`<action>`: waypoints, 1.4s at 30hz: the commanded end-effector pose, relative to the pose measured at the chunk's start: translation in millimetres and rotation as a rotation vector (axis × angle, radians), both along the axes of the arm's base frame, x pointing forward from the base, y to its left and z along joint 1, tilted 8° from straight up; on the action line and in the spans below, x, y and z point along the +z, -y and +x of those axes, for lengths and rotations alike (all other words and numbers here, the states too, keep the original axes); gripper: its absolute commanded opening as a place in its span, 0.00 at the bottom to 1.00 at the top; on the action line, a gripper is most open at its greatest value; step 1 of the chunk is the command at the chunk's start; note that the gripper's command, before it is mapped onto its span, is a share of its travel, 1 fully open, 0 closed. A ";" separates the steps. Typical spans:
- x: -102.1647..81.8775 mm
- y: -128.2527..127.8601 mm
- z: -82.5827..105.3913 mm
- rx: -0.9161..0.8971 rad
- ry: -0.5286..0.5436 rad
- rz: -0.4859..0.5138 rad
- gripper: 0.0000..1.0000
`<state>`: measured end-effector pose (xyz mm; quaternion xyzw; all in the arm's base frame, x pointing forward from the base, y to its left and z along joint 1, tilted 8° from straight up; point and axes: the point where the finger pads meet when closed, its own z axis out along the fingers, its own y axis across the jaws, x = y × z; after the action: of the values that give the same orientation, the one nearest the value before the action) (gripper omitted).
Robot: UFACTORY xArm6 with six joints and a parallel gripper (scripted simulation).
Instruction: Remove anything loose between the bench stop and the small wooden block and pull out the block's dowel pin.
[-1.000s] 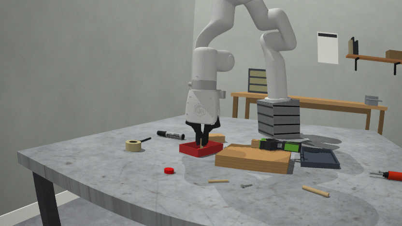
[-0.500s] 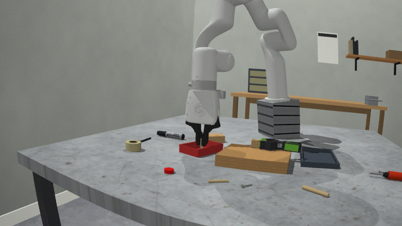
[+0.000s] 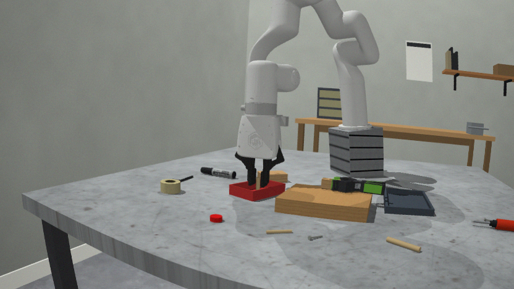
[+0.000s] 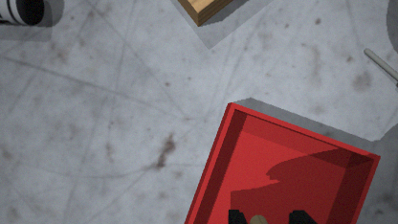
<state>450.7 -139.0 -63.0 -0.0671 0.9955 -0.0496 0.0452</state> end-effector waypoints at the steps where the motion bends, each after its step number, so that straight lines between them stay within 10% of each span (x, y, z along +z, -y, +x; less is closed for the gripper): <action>1: 1.1 0.3 1.2 0.000 0.003 -0.001 0.28; 42: 14.9 -1.0 -0.1 0.000 0.003 -0.001 0.28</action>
<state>449.7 -138.2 -54.9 -0.0670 0.9955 -0.0496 0.0449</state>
